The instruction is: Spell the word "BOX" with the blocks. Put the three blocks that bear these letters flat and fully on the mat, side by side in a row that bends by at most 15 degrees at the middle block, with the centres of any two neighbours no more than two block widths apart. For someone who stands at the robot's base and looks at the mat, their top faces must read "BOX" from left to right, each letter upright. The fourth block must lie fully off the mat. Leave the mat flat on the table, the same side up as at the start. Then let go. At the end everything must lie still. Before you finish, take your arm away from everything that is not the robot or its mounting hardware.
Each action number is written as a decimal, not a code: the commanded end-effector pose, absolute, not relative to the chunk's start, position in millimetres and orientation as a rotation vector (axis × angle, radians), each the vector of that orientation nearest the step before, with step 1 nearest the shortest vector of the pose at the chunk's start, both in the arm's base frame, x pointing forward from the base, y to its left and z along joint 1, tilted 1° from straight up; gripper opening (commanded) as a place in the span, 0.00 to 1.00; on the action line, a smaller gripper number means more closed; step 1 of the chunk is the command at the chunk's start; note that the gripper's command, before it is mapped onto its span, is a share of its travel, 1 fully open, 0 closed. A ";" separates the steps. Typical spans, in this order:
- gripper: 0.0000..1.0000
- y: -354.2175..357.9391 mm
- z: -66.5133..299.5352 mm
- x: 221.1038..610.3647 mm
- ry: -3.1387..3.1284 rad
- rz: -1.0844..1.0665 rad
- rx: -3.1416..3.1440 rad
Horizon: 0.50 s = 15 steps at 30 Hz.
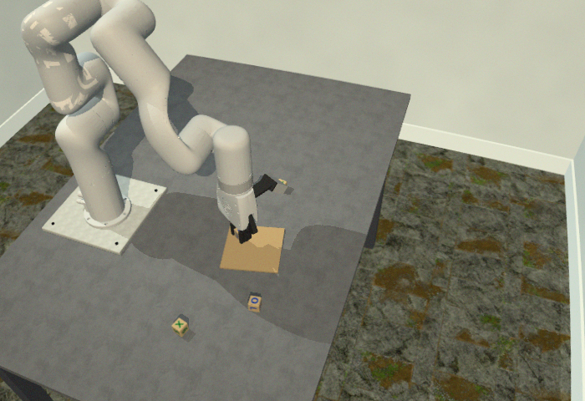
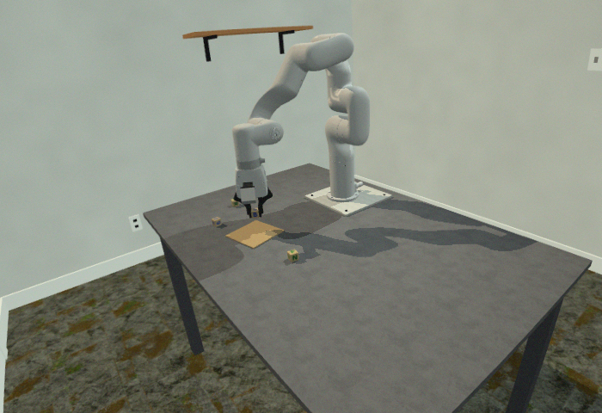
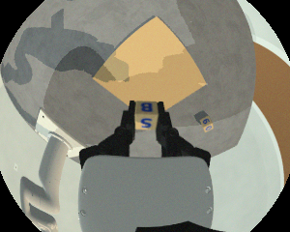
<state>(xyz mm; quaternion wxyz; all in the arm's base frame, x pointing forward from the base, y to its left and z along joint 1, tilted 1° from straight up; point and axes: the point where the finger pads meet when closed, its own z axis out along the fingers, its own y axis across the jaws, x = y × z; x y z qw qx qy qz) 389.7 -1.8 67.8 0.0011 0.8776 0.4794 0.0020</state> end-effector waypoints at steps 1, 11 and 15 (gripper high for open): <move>0.21 -2.1 108.2 389.6 1.505 0.008 2.754; 0.21 -2.2 118.4 389.6 1.505 0.008 2.754; 0.21 -2.2 118.4 389.6 1.505 0.008 2.754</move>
